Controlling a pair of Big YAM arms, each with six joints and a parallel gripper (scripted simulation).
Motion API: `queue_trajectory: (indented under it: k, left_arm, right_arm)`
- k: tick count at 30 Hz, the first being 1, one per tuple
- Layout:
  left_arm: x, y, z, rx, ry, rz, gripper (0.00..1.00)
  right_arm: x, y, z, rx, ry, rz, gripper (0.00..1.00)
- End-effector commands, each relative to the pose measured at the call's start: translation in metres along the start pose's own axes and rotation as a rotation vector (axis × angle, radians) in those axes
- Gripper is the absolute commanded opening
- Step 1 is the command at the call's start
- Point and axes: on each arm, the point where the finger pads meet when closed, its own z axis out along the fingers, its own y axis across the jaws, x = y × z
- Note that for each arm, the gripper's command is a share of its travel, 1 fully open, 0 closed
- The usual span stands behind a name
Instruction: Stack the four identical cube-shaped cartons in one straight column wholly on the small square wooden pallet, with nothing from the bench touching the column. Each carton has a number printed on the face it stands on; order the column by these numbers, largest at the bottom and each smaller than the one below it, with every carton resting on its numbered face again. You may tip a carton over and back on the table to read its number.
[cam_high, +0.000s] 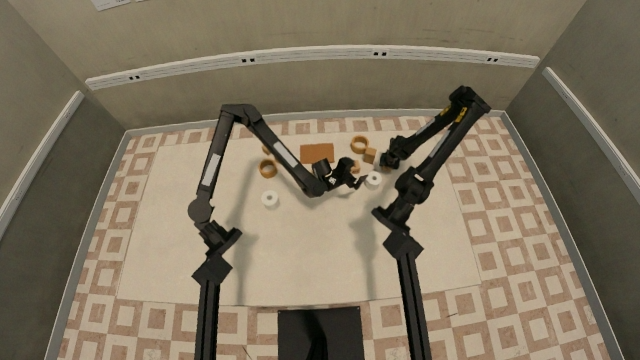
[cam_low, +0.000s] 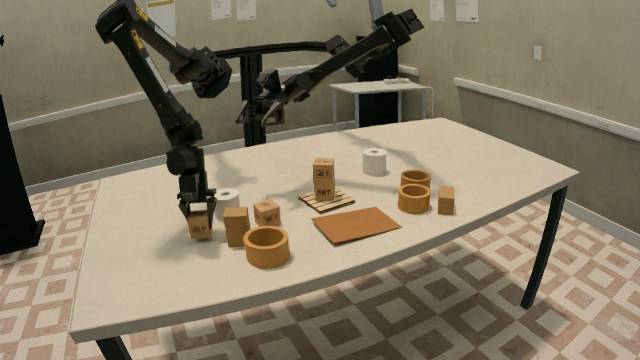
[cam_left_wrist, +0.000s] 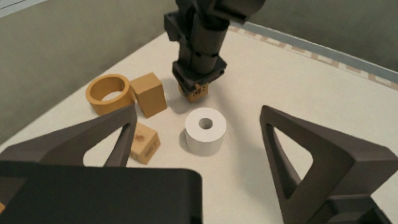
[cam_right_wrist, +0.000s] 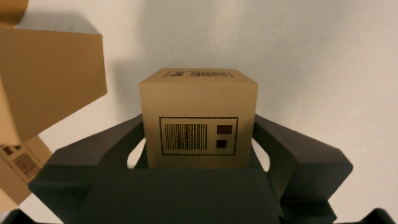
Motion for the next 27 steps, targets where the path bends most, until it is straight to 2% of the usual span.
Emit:
queue_trajectory:
  k: [1,10,14,18,19,20,22,25,27]
  left_arm:
    - [-0.003,0.000,0.002,-0.003,-0.008,0.010,1.00]
    - [-0.003,0.000,0.002,-0.003,-0.008,0.010,1.00]
    - [-0.003,0.000,0.002,-0.003,-0.008,0.010,1.00]
    - [-0.003,0.000,0.002,-0.003,-0.008,0.010,1.00]
    - [-0.004,-0.001,0.002,0.000,-0.007,0.004,1.00]
    - [-0.022,-0.003,0.000,0.015,-0.026,-0.019,1.00]
    - [-0.031,-0.006,-0.007,0.034,-0.013,-0.057,1.00]
    - [-0.060,-0.011,-0.029,0.079,0.029,-0.146,1.00]
    - [-0.086,-0.015,-0.056,0.108,0.078,-0.204,1.00]
  right_arm:
    - [-0.010,0.005,-0.018,-0.015,-0.017,0.011,0.50]
    - [-0.036,0.003,-0.128,-0.015,-0.018,0.013,0.50]
    - [-0.047,0.002,-0.161,-0.014,-0.021,0.016,0.50]
    - [-0.047,0.002,-0.165,-0.014,-0.019,0.015,0.50]
    - [-0.041,0.000,-0.159,-0.004,-0.001,0.010,0.50]
    - [-0.041,0.001,-0.159,-0.006,-0.001,0.010,0.50]
    - [-0.041,0.001,-0.159,-0.007,-0.002,0.010,0.50]
    - [-0.044,0.001,-0.159,-0.006,-0.011,0.017,0.50]
    - [-0.044,0.001,-0.159,-0.006,-0.011,0.017,0.50]
